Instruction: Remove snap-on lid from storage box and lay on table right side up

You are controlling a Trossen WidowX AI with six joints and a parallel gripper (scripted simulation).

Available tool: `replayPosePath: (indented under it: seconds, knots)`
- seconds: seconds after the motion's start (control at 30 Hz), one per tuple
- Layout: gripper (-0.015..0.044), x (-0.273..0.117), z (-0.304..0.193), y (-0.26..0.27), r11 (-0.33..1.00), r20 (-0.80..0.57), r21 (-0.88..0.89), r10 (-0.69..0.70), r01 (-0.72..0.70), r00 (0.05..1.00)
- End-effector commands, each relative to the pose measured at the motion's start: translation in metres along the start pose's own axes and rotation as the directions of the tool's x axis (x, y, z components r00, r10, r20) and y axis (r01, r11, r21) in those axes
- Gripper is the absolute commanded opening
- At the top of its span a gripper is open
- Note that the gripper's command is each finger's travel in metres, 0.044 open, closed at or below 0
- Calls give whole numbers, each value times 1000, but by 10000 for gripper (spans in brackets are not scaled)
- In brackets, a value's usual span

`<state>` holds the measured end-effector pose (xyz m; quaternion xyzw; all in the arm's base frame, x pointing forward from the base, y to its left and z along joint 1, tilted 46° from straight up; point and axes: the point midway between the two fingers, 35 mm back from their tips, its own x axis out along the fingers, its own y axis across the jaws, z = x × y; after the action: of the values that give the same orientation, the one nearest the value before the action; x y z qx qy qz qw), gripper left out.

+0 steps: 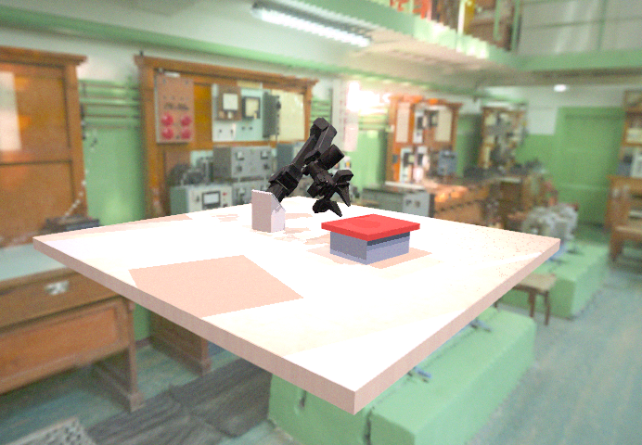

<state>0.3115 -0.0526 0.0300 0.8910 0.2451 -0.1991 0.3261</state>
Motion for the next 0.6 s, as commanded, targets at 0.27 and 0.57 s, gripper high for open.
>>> replayPosePath:
  seconds: [0.27, 0.57]
  knots:
    - [235, 20, 0, 3, 1000, 1, -1, 6, -6, 1000]
    - [235, 35, -1, 1, 1000, -1, 0, 8, -8, 1000]
